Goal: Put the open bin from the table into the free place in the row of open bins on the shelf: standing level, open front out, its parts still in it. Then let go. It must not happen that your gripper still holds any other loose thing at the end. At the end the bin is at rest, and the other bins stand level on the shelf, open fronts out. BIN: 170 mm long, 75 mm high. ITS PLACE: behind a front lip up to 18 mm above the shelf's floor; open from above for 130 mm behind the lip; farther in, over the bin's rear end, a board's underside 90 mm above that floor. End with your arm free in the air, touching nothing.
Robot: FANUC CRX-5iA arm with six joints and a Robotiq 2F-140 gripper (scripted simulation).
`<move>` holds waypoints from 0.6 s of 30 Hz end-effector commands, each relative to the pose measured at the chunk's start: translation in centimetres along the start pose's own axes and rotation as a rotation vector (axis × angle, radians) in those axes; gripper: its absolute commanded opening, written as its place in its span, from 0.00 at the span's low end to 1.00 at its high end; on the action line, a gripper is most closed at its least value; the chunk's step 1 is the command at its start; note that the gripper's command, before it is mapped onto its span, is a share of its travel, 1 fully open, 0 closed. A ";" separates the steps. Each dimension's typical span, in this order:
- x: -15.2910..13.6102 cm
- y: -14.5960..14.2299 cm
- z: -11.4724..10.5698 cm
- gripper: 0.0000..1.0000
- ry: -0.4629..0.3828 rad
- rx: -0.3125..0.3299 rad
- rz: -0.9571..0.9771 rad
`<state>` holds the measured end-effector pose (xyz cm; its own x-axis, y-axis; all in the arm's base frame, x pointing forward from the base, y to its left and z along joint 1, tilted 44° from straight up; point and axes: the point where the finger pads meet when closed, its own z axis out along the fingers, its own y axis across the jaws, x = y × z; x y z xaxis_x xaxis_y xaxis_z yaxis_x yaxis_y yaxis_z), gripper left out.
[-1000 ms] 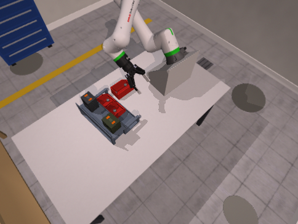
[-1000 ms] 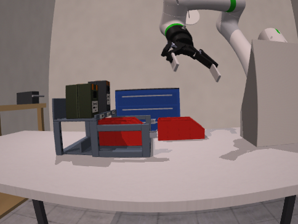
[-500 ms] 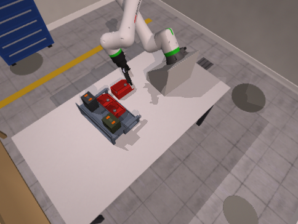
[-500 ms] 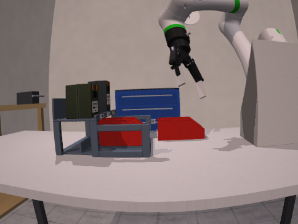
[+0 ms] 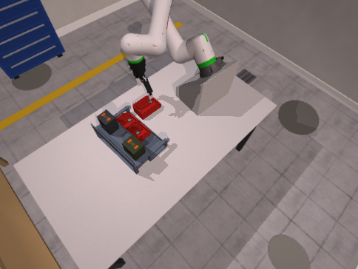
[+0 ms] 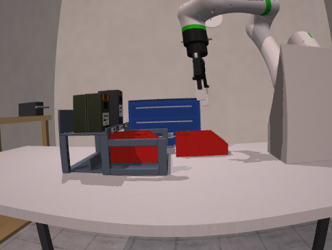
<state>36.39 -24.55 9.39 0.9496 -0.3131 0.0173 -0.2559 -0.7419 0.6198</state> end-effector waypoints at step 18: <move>1.9 3.0 -1.5 1.00 0.065 -0.106 -0.143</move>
<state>37.65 -26.50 12.40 0.9854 -0.1679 -0.0285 -0.1004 -0.7083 0.6988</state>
